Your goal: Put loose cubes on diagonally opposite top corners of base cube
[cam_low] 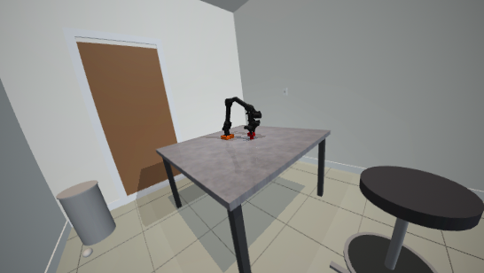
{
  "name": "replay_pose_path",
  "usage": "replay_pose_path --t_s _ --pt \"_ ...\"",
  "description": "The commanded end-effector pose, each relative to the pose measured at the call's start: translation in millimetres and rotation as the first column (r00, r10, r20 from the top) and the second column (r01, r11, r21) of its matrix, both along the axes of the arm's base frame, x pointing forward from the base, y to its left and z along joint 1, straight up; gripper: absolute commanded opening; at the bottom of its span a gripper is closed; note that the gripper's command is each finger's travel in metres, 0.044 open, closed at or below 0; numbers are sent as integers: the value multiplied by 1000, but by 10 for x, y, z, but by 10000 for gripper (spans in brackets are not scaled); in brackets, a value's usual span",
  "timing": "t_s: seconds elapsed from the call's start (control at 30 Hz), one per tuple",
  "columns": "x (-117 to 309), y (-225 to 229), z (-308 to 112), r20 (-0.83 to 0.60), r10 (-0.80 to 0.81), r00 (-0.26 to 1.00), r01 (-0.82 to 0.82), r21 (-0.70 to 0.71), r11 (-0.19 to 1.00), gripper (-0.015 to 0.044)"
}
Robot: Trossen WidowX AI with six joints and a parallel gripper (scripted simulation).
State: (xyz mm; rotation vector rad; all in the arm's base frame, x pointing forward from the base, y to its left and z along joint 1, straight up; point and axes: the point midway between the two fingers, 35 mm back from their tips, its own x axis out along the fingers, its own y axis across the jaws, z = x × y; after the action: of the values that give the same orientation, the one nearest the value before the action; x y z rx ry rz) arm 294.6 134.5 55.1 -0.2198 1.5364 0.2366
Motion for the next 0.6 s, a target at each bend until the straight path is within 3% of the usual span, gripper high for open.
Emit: replay_pose_path --t_s 0.0,0.57 --pt "5 -6 -2 3 1 1000 -1 -3 1000 205" --pt "-4 -2 214 0 0 1000 0 0 1000 205"
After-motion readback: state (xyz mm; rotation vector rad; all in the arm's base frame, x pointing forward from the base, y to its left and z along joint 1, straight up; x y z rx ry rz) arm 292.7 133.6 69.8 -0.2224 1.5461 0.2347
